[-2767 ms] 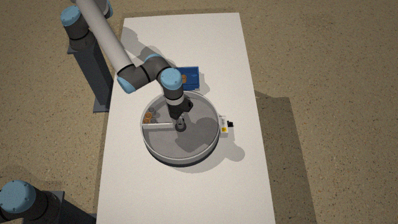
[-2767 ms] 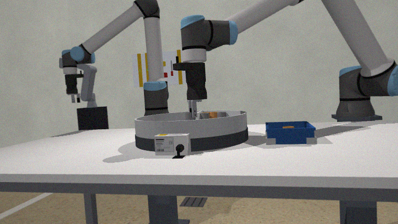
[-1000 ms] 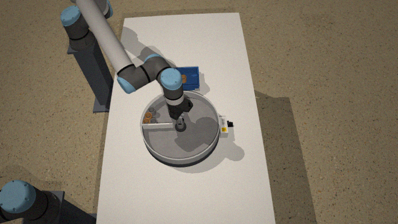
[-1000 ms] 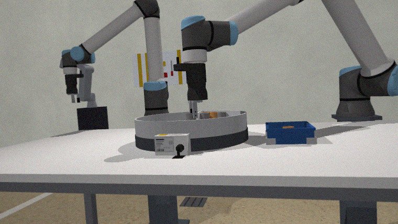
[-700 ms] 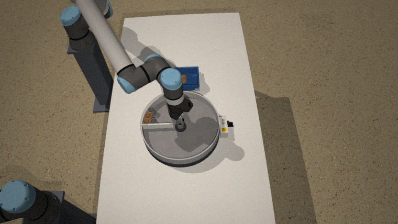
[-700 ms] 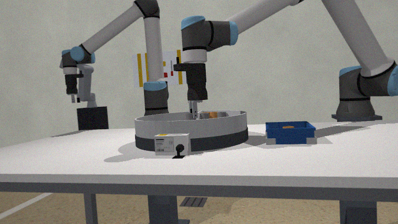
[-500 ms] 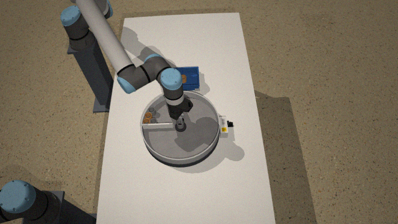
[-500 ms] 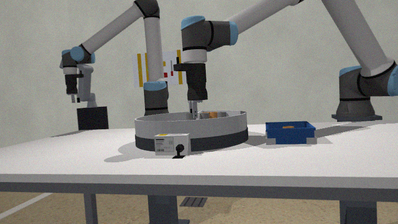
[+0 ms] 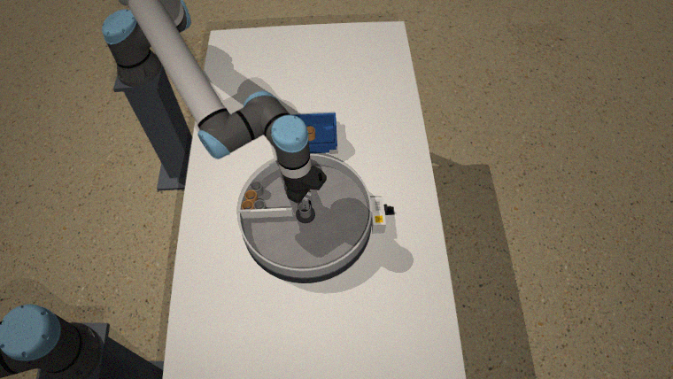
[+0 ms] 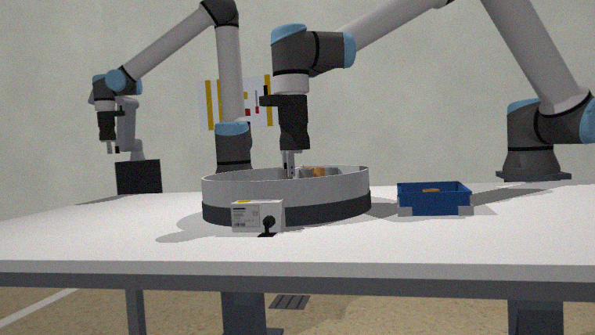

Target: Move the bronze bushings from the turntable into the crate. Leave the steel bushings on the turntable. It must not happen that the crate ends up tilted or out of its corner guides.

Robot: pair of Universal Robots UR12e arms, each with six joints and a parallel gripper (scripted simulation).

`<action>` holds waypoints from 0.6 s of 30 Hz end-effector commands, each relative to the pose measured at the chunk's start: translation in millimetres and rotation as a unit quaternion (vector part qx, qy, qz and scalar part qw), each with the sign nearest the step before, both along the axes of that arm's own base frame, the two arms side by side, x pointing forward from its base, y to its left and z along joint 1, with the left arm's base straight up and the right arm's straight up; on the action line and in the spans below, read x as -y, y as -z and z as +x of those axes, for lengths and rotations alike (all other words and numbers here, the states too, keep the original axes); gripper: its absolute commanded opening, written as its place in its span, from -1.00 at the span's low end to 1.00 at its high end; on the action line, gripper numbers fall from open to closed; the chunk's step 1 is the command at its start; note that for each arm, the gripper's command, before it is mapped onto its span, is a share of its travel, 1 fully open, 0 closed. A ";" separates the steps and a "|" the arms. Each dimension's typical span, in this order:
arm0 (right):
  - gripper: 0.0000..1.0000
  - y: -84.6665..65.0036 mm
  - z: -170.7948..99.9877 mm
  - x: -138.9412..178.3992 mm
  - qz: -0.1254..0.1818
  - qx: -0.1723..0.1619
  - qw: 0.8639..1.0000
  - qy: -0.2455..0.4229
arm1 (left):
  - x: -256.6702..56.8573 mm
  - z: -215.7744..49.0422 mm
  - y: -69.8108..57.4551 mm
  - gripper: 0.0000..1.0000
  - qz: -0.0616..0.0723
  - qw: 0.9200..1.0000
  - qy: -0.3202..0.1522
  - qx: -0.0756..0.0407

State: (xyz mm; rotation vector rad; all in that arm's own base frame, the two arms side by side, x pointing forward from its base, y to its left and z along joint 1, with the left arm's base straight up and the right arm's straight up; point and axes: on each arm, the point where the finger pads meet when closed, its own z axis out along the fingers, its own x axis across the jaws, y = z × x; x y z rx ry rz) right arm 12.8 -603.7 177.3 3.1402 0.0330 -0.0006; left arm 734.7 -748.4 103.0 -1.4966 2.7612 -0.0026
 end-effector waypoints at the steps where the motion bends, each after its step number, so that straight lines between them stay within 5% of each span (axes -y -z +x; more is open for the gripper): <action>1: 1.00 0.3 0.6 0.2 0.001 0.000 1.000 -0.001 | -2.6 0.9 3.5 -1.00 0.001 1.000 -0.001 -0.001; 18: 1.00 0.3 0.6 0.2 0.001 0.000 1.000 -0.001 | -2.1 1.3 1.6 -1.00 0.000 1.000 -0.001 0.000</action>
